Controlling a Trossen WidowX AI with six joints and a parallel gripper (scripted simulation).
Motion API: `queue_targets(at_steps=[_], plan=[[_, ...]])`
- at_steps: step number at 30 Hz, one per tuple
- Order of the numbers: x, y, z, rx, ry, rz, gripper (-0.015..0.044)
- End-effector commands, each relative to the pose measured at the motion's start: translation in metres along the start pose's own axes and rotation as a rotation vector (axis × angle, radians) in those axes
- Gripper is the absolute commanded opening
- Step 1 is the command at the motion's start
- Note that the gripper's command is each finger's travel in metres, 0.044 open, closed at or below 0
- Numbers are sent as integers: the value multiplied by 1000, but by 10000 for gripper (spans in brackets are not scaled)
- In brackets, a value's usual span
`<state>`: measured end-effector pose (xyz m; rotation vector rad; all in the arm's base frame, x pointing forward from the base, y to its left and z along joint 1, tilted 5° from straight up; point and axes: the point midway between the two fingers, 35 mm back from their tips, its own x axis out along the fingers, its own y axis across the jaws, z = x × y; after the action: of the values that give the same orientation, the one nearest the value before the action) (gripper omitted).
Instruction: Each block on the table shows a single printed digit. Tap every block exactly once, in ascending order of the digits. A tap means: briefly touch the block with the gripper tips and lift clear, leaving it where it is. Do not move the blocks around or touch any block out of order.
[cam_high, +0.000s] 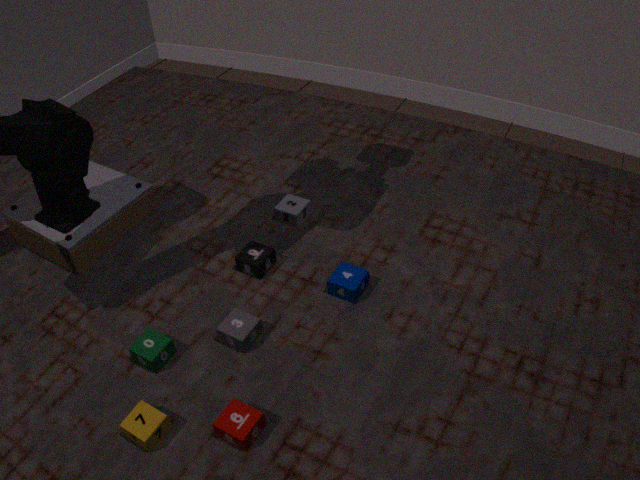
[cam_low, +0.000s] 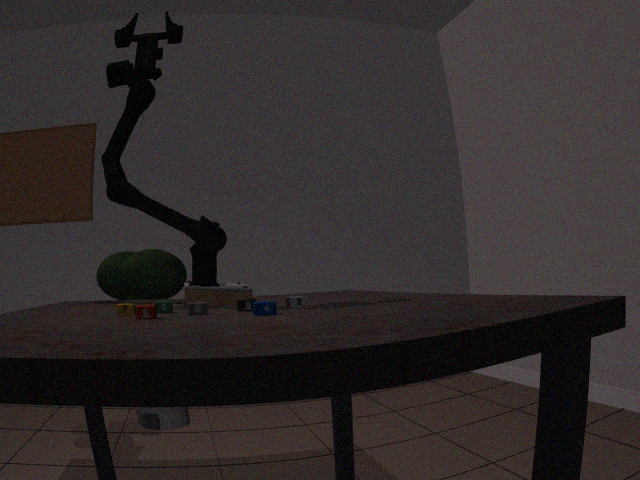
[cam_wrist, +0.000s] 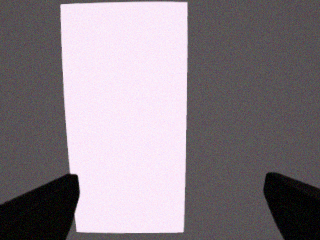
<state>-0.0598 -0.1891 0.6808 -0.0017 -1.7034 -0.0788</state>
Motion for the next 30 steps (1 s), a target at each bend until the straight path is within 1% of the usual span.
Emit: queue_targets(at_steps=[1,3,6,8,14,18,22,26,30], plan=[[0,3,0,-1,1,7,400],[3,27,1,-8,13,66,400],[4,91,-3,-28,60,225,400],[2,114,-7,-36,83,281,400],[-17,207,-39,-85,214,523,400],[-46,270,-83,-146,366,710,400],[-84,311,-135,-201,544,862,400],[-132,333,-192,-251,753,984,400],[-186,335,-247,-296,991,1073,400]])
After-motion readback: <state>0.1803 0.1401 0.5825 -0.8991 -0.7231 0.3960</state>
